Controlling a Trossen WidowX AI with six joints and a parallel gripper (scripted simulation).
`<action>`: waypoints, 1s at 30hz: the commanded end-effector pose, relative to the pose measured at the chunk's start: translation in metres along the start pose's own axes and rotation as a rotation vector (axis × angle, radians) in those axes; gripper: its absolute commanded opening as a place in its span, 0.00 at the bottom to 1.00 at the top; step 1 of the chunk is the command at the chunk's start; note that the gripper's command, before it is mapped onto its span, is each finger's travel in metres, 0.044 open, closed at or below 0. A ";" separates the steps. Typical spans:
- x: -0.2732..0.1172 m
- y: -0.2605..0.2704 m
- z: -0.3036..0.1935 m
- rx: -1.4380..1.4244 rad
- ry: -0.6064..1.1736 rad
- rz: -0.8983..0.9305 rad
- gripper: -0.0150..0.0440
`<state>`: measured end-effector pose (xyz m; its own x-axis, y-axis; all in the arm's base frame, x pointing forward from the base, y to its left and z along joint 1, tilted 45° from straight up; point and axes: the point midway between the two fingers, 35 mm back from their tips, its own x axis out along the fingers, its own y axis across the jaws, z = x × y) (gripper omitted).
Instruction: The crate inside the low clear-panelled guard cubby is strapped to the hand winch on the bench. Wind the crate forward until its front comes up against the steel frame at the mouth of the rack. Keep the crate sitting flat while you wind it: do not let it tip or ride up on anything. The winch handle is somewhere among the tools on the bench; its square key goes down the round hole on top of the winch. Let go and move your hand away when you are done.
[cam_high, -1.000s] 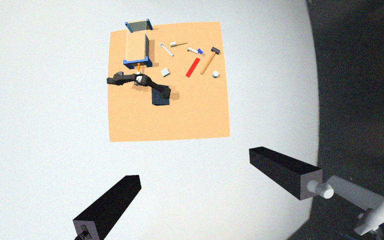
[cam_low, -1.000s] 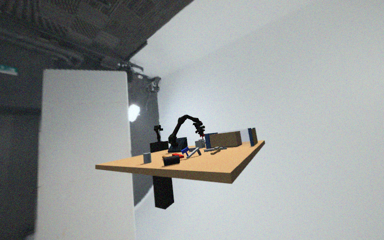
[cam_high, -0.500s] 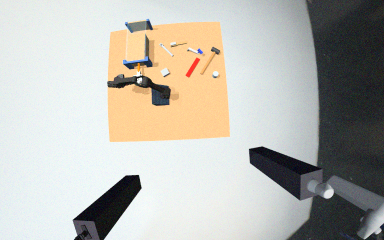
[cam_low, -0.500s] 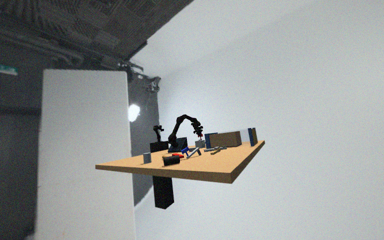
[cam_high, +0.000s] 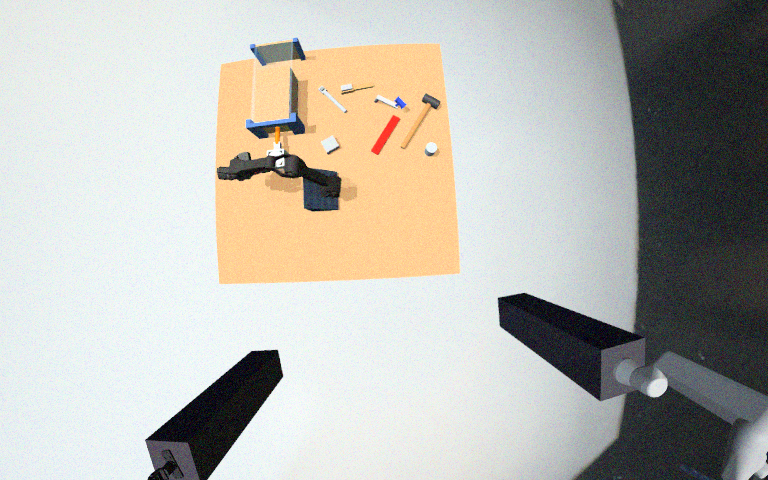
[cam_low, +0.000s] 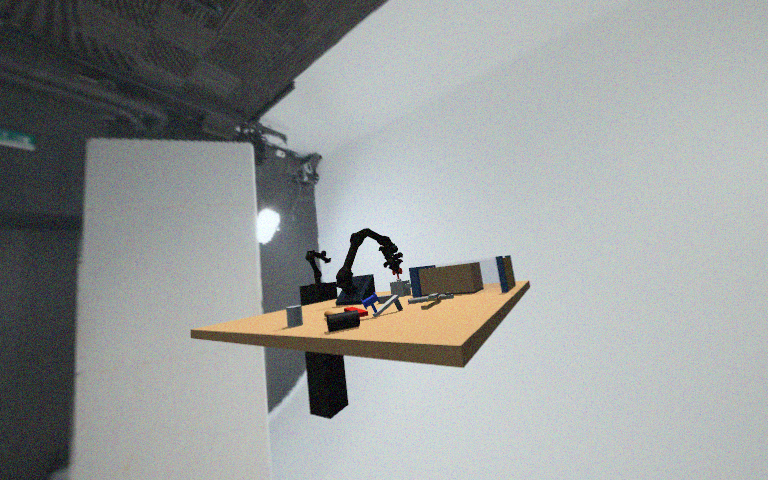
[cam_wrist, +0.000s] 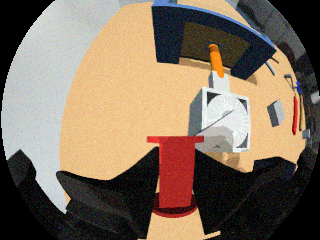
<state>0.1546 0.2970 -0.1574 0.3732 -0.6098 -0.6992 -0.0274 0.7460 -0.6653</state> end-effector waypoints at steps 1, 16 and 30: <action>-0.002 -0.007 -0.014 -0.018 0.015 -0.016 0.25; -0.010 -0.024 -0.029 -0.020 0.016 -0.017 0.25; -0.015 -0.031 -0.031 -0.005 0.009 0.003 0.30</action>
<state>0.1214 0.2748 -0.1349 0.3646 -0.6098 -0.7037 -0.0332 0.7467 -0.6643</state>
